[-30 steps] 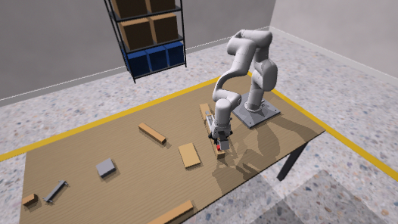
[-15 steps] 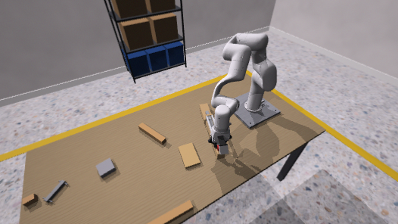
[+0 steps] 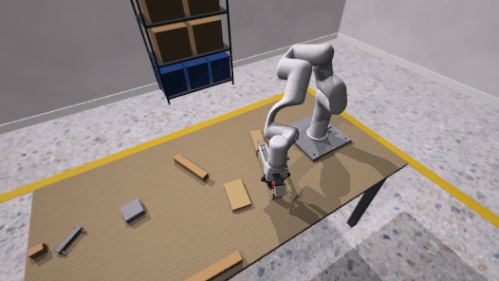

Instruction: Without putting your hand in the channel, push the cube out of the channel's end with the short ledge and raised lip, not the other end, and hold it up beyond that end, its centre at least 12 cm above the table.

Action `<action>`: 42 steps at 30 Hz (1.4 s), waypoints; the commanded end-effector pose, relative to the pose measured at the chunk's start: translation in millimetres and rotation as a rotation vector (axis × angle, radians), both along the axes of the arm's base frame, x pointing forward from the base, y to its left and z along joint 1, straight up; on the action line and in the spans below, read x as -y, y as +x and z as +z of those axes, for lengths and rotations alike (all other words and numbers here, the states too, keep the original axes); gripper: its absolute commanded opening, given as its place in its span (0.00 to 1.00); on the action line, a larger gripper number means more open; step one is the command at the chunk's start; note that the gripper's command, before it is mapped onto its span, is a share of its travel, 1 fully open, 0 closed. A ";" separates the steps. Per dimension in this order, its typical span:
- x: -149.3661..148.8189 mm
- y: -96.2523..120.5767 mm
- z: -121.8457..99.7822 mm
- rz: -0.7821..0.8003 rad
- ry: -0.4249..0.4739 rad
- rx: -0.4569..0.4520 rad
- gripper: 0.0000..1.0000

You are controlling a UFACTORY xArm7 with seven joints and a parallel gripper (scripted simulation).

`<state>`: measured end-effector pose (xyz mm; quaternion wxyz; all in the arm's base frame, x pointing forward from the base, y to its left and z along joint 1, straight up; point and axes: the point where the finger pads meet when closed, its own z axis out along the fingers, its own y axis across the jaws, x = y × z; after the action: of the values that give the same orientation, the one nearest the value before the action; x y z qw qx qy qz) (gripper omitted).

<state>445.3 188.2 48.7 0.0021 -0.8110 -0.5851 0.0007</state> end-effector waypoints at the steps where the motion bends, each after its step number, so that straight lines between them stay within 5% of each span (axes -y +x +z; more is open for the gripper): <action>1: -0.6 1.4 1.3 0.000 0.001 0.004 0.43; 7: -0.6 1.4 1.3 0.000 0.001 0.004 0.43; 8: -0.6 1.4 1.3 0.000 0.001 0.004 0.00; 42: -0.6 1.4 1.3 0.000 0.001 0.004 0.00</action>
<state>445.4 188.2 48.4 0.0020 -0.8110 -0.5850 0.0007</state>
